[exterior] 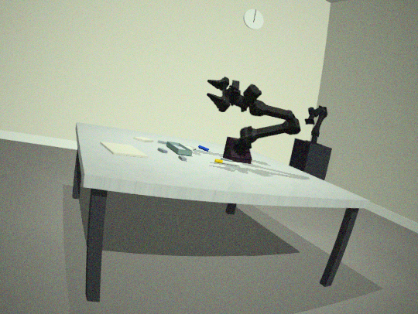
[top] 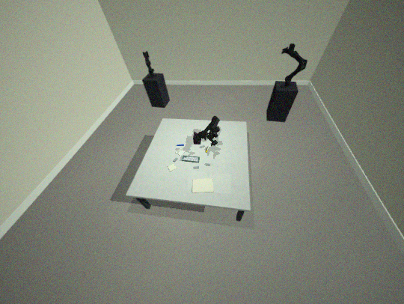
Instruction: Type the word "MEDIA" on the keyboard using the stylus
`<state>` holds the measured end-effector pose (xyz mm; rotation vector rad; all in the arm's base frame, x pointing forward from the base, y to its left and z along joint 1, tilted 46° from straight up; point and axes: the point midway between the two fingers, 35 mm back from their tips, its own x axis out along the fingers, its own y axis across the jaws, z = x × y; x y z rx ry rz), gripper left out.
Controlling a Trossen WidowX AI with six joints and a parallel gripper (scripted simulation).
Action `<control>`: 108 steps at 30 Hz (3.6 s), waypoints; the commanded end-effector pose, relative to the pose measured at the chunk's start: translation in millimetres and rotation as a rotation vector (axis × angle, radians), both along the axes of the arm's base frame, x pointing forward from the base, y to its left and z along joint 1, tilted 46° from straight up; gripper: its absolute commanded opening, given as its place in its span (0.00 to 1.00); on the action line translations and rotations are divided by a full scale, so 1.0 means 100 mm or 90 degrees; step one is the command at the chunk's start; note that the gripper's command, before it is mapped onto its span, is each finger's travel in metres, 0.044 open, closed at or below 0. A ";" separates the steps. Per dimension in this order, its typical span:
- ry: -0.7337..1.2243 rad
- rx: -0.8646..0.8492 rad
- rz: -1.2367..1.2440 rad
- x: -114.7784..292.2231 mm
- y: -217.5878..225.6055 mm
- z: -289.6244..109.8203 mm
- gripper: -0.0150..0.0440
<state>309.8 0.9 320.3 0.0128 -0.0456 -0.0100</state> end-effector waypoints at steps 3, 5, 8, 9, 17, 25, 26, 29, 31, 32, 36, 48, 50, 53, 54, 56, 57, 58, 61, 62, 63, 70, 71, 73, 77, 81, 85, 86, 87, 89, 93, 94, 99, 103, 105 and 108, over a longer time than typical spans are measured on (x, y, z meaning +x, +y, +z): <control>0.032 -0.006 0.012 0.07 0.02 -0.10 0.87; 0.090 -0.015 0.033 0.19 0.06 -0.29 0.78; 0.216 -0.026 0.084 0.38 0.15 -0.72 0.64; 0.262 -0.028 0.102 0.43 0.18 -0.87 0.60; 0.615 0.023 0.265 0.49 0.38 -2.01 0.25; 0.913 0.203 0.424 0.18 0.58 -2.78 0.25; 0.945 0.235 0.441 0.13 0.60 -2.85 0.25; 1.015 0.316 0.477 0.04 0.66 -2.98 0.25; 1.020 0.322 0.479 0.04 0.66 -2.98 0.25; 1.020 0.322 0.479 0.04 0.66 -2.98 0.25; 1.020 0.322 0.479 0.04 0.66 -2.98 0.25; 1.019 0.320 0.477 0.09 0.17 -3.48 0.25; 1.019 0.320 0.477 0.09 0.17 -3.48 0.25; 1.019 0.320 0.477 0.09 0.17 -3.48 0.25; 1.019 0.320 0.477 0.09 0.17 -3.48 0.25; 1.019 0.320 0.477 0.09 0.17 -3.48 0.25; 1.019 0.320 0.477 0.09 0.17 -3.48 0.25; 1.019 0.320 0.477 0.09 0.17 -3.48 0.25; 1.019 0.319 0.476 0.12 0.02 -3.61 0.25; 1.019 0.318 0.475 0.14 -0.09 -3.71 0.25; 1.019 0.318 0.475 0.15 -0.19 -3.82 0.25; 1.019 0.318 0.475 0.15 -0.33 -3.96 0.25; 1.019 0.318 0.475 0.15 -0.33 -3.96 0.25; 1.019 0.318 0.475 0.15 -0.33 -3.96 0.25; 1.019 0.318 0.475 0.11 -0.31 -3.94 0.25; 1.020 0.319 0.476 -0.15 -0.20 -3.78 0.25; 1.020 0.319 0.476 -0.20 -0.18 -3.76 0.25; 1.020 0.319 0.476 -0.20 -0.18 -3.76 0.25; 1.020 0.319 0.476 -0.20 -0.18 -3.76 0.25; 1.020 0.319 0.476 -0.20 -0.18 -3.76 0.25; 1.021 0.319 0.475 -0.20 -0.12 -3.70 0.25; 1.021 0.319 0.475 -0.20 -0.04 -3.62 0.25; 1.021 0.322 0.478 -0.26 0.39 -3.20 0.25; 1.021 0.322 0.478 -0.27 0.41 -3.18 0.25; 1.021 0.322 0.478 -0.27 0.41 -3.18 0.25; 1.021 0.322 0.478 -0.27 0.41 -3.18 0.25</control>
